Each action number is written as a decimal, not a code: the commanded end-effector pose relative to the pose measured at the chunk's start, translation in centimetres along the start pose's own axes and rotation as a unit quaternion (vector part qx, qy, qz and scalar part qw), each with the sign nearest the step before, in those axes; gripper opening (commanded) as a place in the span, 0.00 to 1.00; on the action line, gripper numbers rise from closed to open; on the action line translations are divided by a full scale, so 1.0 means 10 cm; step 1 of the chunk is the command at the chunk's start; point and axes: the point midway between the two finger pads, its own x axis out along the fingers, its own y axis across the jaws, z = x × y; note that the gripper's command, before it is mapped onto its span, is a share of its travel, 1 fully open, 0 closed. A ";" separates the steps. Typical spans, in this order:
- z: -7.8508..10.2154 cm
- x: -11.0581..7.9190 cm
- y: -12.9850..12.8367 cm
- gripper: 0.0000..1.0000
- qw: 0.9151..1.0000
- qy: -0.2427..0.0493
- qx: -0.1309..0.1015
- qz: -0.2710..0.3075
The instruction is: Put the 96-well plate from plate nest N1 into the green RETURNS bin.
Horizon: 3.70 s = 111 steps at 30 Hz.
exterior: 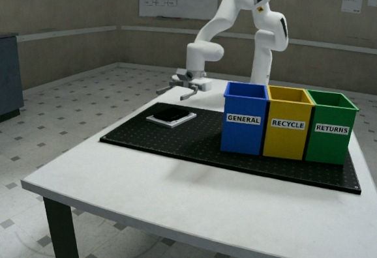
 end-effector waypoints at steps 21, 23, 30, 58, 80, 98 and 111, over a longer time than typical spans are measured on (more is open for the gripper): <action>-0.37 0.01 0.00 0.37 1.000 -0.002 0.000 0.000; -0.38 0.01 0.00 0.37 1.000 -0.002 0.000 0.000; -0.47 0.01 0.00 0.37 1.000 -0.002 0.000 0.000; -0.55 0.01 0.00 0.37 1.000 -0.002 0.000 0.000; -0.67 0.01 0.00 0.37 1.000 -0.002 0.000 0.000; -0.67 0.02 0.00 0.00 1.000 -0.002 0.000 0.000; -0.67 0.02 0.00 0.00 1.000 -0.002 0.000 0.000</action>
